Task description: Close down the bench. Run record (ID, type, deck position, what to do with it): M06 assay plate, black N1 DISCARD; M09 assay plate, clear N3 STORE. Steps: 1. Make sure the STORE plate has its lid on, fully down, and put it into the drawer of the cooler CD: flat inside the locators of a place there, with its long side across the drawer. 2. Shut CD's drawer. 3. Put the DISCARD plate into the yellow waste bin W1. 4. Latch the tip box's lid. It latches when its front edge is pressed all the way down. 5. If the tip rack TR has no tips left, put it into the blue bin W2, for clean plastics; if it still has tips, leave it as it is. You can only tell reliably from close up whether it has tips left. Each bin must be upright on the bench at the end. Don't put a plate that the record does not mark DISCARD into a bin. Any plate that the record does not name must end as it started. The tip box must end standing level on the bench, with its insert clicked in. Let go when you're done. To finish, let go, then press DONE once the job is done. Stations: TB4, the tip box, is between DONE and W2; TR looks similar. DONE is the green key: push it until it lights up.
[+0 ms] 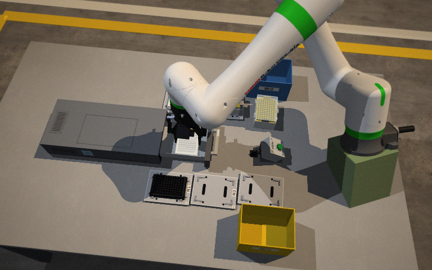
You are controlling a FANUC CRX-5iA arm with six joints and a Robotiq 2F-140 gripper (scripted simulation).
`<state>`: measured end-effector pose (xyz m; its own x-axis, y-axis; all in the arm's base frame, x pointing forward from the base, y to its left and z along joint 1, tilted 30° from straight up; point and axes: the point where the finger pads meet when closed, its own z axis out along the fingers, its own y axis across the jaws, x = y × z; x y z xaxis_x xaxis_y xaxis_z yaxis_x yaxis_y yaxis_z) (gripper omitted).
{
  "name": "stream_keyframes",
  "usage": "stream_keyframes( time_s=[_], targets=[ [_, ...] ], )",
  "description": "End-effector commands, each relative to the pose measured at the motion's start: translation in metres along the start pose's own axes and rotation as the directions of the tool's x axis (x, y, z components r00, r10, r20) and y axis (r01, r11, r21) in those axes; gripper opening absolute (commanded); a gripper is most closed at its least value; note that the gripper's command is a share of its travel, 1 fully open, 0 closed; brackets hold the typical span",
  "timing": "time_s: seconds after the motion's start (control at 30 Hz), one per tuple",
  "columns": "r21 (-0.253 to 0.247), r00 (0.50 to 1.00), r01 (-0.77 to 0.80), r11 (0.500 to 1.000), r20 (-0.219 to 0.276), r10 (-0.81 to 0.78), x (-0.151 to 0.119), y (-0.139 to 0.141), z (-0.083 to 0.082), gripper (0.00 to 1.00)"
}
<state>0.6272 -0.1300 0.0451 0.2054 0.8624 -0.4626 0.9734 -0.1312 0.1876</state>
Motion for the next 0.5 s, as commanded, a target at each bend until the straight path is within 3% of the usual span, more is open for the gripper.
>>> stream_keyframes(
  time_s=[0.0, 0.47],
  targets=[
    [-0.002, 1.000, 0.000, 1.000, 0.000, 0.000, 0.0001, 0.0007, -0.0003, 0.10],
    [-0.002, 1.000, 0.000, 1.000, 0.000, 0.000, 0.0001, 0.0007, 0.0041, 0.10]
  ],
)
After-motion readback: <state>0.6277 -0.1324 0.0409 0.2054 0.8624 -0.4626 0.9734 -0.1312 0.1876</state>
